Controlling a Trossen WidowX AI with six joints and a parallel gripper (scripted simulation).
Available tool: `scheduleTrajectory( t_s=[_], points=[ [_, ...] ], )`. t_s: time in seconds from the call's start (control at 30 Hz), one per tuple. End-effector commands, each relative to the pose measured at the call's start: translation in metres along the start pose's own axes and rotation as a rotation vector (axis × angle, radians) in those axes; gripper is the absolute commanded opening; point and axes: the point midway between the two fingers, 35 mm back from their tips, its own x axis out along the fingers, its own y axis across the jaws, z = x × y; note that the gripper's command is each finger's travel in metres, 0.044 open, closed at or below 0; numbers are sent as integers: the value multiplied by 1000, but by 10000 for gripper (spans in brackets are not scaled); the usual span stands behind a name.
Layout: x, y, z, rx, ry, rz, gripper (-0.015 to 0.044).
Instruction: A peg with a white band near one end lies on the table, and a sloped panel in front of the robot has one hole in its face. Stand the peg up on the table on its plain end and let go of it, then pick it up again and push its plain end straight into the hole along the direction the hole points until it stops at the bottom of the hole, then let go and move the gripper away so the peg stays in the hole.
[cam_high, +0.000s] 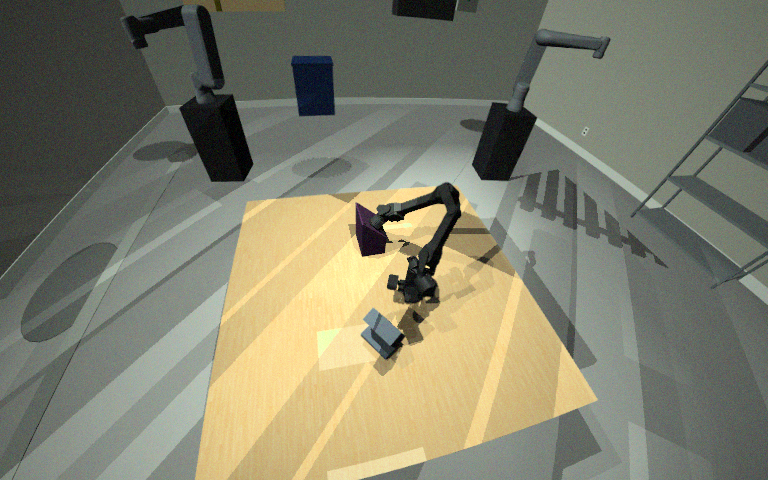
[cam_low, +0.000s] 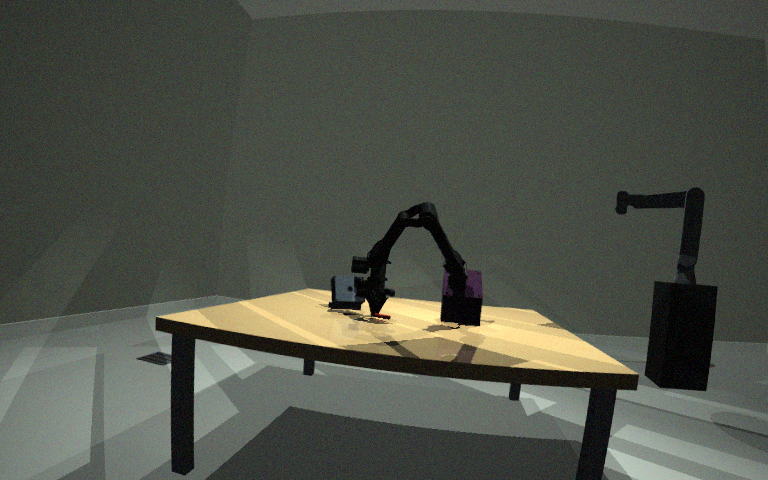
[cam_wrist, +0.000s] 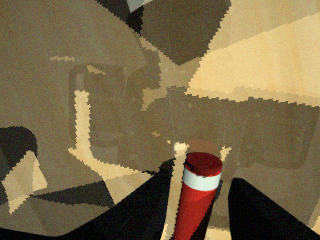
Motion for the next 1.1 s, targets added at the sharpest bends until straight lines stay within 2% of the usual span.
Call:
scheduleTrajectory(
  t_s=[0.0,0.37,1.07],
  points=[
    [0,0,0,4,3,4,110],
    [0,0,0,4,3,4,51],
    [-9,0,-5,1,-137,0,51]
  ],
)
